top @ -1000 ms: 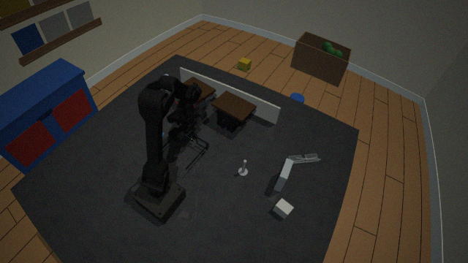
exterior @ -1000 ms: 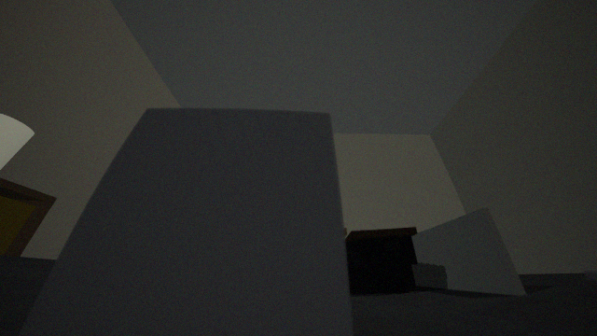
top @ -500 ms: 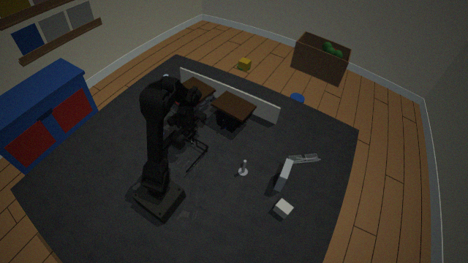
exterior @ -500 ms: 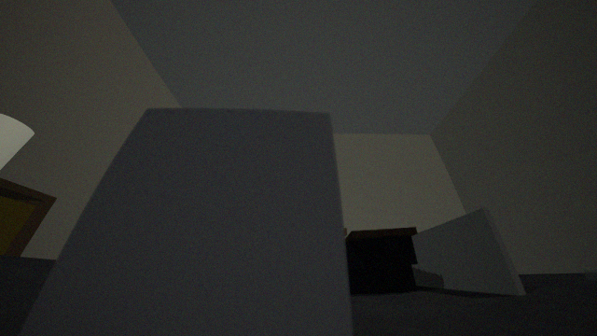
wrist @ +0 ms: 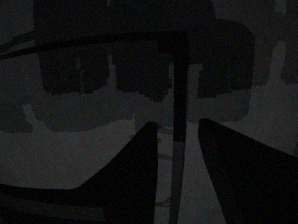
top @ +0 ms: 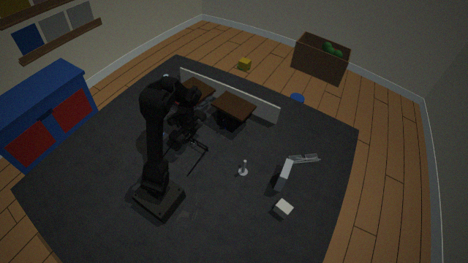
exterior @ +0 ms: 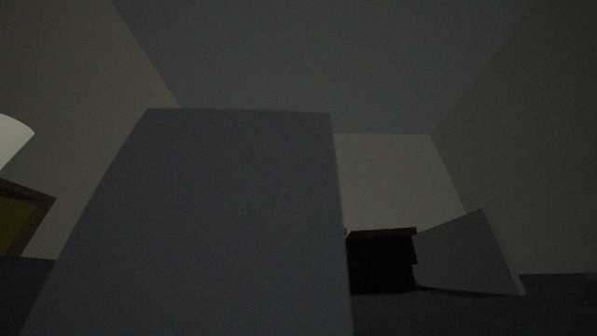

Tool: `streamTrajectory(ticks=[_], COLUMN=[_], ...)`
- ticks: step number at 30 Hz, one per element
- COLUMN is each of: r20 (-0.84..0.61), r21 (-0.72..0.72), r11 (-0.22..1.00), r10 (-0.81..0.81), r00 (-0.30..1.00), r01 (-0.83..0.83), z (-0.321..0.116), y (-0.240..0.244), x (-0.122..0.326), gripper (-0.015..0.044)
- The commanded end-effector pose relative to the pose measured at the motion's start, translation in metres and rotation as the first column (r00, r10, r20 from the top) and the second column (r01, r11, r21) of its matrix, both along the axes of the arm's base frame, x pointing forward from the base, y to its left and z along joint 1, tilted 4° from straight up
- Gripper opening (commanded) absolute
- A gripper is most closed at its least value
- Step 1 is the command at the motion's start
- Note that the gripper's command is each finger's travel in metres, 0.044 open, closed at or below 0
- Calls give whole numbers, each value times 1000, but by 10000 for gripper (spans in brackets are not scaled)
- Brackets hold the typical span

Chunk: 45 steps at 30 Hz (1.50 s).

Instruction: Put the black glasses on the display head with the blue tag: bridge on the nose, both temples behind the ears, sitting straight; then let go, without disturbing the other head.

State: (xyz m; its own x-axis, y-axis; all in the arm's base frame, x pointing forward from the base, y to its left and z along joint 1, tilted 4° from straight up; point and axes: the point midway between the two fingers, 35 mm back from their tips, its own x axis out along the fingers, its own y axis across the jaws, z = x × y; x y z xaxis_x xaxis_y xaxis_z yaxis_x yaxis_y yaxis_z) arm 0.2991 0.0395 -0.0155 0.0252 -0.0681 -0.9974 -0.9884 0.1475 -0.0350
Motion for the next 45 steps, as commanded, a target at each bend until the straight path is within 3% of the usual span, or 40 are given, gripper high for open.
streamTrajectory(ticks=[1, 21, 31, 35, 44, 45], r20=[-6, -11, -10, 3, -11, -11], r21=[-1, 0, 0, 1, 0, 0], r11=[1000, 1000, 1000, 1000, 1000, 1000], r10=[-1, 2, 2, 5, 1, 1], r00=[1000, 1000, 1000, 1000, 1000, 1000], r01=[1, -2, -2, -5, -1, -1], z=[1, 7, 55, 50, 54, 54], y=[0, 2, 4, 4, 5, 5], x=[-3, -14, -2, -1, -10, -10], gripper=[107, 107, 107, 200, 200, 174])
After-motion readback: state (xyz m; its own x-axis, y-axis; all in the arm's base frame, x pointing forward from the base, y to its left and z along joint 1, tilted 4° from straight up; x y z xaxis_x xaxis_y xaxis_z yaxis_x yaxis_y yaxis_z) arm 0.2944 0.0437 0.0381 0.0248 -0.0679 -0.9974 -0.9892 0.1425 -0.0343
